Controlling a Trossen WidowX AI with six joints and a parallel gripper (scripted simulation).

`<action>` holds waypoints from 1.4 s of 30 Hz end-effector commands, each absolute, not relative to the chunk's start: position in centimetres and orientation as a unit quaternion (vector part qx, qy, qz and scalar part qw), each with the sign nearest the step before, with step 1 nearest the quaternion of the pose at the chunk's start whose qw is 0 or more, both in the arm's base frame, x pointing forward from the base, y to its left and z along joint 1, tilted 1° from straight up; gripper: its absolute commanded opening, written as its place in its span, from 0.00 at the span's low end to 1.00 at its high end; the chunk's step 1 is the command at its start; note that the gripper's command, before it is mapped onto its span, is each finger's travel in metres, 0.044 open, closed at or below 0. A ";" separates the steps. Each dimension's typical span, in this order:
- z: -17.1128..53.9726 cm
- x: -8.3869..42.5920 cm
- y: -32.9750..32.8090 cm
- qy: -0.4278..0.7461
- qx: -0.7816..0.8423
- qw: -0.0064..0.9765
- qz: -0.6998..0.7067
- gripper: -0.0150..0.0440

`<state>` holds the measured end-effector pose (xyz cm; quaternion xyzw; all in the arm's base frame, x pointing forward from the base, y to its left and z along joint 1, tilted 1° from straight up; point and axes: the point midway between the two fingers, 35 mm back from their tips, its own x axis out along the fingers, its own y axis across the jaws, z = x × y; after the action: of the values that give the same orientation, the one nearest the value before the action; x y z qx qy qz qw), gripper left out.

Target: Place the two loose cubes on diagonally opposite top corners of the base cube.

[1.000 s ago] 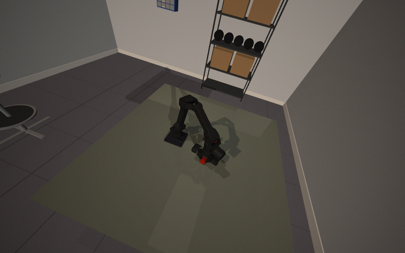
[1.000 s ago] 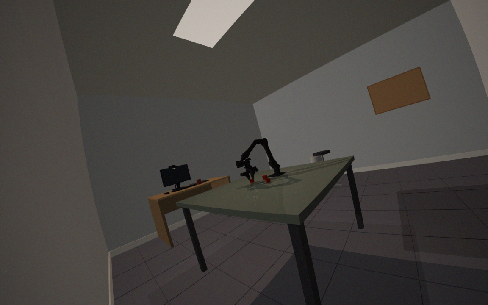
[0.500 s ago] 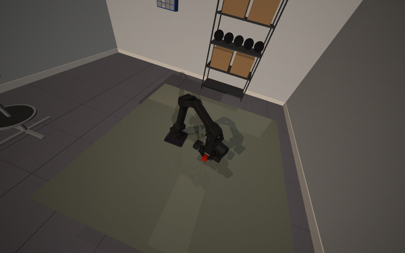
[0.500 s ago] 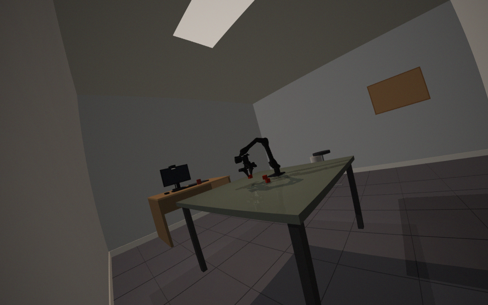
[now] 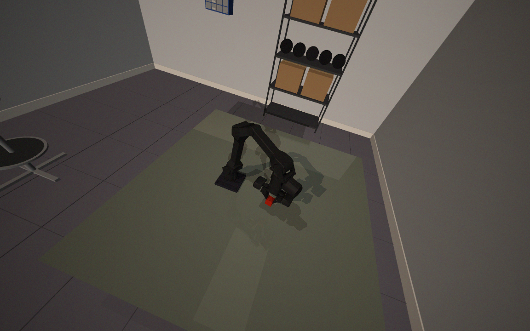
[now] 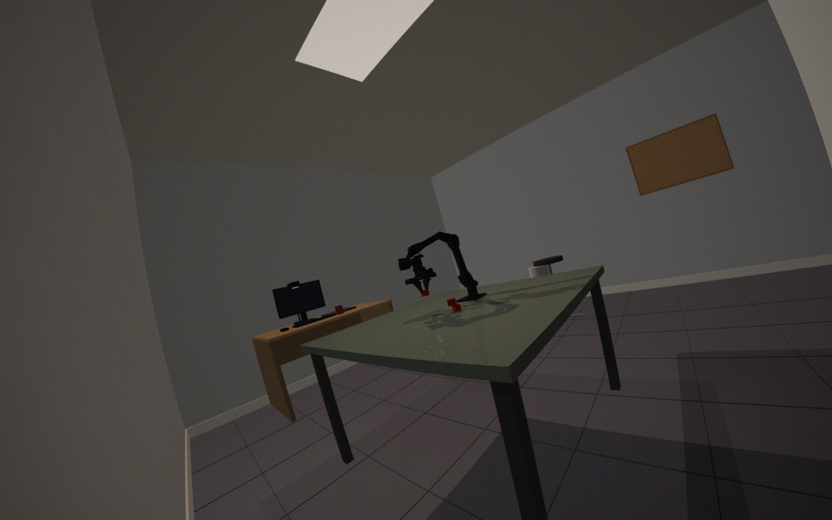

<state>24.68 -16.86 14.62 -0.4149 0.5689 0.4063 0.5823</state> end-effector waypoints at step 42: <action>15.3 28.8 -8.3 0.689 -0.080 0.716 0.077 0.43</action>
<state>28.54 -9.06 15.37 -0.1115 0.6851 0.1099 0.7114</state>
